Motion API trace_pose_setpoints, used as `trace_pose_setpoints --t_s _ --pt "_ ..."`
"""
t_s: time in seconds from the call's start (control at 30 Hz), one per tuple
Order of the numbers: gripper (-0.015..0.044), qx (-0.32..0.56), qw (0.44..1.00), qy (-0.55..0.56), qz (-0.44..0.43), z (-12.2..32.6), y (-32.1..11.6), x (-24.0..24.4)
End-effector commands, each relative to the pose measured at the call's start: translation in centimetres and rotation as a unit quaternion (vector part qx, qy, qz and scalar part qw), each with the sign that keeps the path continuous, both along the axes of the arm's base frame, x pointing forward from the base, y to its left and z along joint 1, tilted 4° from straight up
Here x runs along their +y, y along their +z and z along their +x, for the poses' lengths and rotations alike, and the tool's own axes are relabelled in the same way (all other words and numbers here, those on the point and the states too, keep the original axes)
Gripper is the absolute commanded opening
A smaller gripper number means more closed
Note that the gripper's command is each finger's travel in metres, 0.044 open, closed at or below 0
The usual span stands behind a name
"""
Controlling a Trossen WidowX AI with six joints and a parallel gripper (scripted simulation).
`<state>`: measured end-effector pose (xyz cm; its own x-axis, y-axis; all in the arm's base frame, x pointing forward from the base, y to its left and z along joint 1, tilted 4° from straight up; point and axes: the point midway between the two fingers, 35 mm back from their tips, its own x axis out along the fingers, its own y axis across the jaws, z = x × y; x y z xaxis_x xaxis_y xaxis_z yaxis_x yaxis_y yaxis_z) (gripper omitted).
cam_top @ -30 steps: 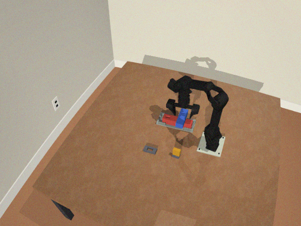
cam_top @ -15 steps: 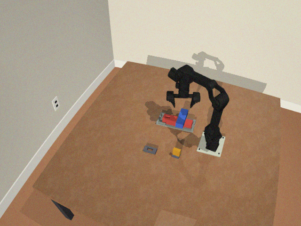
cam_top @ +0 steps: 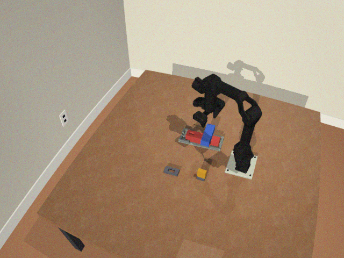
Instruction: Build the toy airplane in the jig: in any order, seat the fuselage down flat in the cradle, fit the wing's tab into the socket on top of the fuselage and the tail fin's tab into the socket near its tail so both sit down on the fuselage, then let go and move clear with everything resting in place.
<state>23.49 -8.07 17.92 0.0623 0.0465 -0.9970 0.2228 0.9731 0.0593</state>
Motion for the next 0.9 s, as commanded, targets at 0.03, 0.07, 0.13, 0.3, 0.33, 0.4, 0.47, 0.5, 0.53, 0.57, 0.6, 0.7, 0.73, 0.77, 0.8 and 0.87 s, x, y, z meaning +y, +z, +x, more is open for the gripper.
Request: trace_pose_setpoints --t_s 0.03,0.07,0.13,0.3,0.33,0.4,0.47,0.5,0.53,0.57,0.6,0.7,0.73,0.77,0.8,0.87 --pt "0.044 -0.01 0.987 0.159 -0.008 0.1 -0.1 0.0" --pt "0.044 -0.01 0.987 0.159 -0.008 0.1 -0.1 0.0" --pt "0.044 -0.01 0.987 0.159 -0.008 0.1 -0.1 0.0" --pt "0.044 -0.01 0.987 0.159 -0.008 0.1 -0.1 0.2" --pt "0.044 -0.009 0.987 0.159 -0.008 0.2 0.0 0.8" --pt "0.044 -0.008 0.987 0.159 -0.008 0.4 0.0 2.9" --pt "0.044 -0.008 0.987 0.159 -0.007 0.4 0.1 5.2" --pt "0.044 -0.007 0.987 0.16 -0.007 0.4 0.2 6.4" --pt "0.044 -0.007 0.987 0.16 -0.007 0.2 0.2 7.5" --pt "0.044 -0.007 0.987 0.16 -0.007 0.1 0.3 8.6" --pt "0.044 -0.007 0.987 0.16 -0.007 -0.2 0.3 9.7" --pt "0.044 -0.007 0.987 0.16 -0.005 -1.2 0.4 12.9" --pt "0.044 -0.007 0.987 0.16 -0.005 -1.6 0.5 13.8" --pt "0.044 -0.007 0.987 0.16 -0.004 -2.1 0.5 14.8" --pt "0.044 -0.007 0.987 0.16 -0.004 -2.6 0.5 15.7" --pt "0.044 -0.007 0.987 0.159 -0.002 -3.7 0.6 17.5"
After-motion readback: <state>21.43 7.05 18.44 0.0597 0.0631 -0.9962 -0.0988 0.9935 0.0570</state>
